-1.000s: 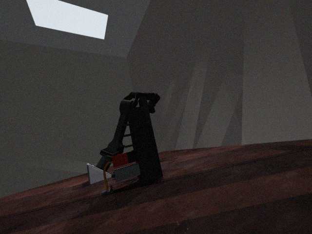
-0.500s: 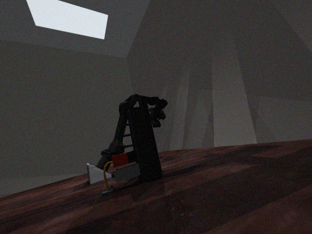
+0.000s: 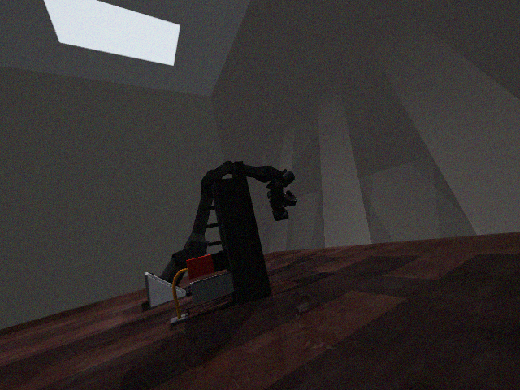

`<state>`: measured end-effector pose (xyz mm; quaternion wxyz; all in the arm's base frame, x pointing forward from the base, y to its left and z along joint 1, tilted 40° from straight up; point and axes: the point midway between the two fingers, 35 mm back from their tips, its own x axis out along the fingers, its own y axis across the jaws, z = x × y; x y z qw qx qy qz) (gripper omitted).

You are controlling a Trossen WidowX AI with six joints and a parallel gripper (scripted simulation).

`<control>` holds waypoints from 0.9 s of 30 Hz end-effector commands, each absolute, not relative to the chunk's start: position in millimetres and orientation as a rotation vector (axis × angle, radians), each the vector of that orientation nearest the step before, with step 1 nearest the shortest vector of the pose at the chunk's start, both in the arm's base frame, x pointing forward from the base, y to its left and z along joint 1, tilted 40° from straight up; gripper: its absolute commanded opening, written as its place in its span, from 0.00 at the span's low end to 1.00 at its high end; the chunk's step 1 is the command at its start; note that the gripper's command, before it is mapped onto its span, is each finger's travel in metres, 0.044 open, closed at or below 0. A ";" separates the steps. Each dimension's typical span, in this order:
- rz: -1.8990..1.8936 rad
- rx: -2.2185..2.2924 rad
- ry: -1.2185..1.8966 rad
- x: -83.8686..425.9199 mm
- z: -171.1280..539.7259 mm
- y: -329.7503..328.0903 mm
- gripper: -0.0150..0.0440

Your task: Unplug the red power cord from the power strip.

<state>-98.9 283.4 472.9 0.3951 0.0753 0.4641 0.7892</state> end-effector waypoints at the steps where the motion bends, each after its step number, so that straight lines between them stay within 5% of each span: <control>1: 1.881 0.225 1.142 -63.9 459.8 305.2 0.53; 27: 1.198 0.417 0.950 176.9 397.7 316.8 0.53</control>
